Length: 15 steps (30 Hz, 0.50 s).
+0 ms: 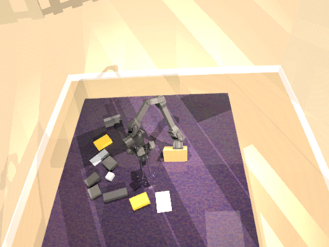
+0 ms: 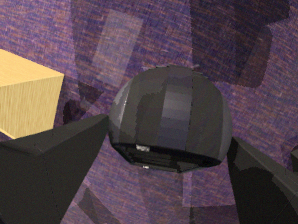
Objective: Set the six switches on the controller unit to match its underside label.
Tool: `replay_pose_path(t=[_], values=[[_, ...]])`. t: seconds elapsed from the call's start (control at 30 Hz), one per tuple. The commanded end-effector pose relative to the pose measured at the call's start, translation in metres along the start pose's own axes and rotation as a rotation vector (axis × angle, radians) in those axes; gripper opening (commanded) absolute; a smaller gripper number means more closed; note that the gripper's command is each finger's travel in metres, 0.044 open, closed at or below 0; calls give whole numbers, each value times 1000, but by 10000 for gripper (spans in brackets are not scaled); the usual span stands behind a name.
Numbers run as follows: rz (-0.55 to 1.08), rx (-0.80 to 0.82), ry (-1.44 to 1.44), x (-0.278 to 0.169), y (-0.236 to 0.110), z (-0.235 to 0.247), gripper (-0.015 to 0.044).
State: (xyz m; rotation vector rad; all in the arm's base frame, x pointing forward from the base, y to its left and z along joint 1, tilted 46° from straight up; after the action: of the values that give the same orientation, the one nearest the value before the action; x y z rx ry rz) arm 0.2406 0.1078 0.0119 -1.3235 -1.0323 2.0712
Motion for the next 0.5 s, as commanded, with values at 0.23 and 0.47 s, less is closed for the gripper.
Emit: replay_pose_path(t=[0.23,0.47], values=[[-19,-6,1,-11,-5,2,337],[-33,-8,1,-17,-7,3,337]])
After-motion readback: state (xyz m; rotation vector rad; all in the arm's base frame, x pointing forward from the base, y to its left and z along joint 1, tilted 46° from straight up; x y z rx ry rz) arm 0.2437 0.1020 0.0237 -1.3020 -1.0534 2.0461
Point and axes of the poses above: the point midway between the two fingers, 35 mm back from their tips, its own y axis out along the fingers, its own z axis across the jaws, x = y × z, the point moved 2 cm from there along -y, back along the fingers, and after that the axes turned 11 degrees about -y, right-handed, at the moved point
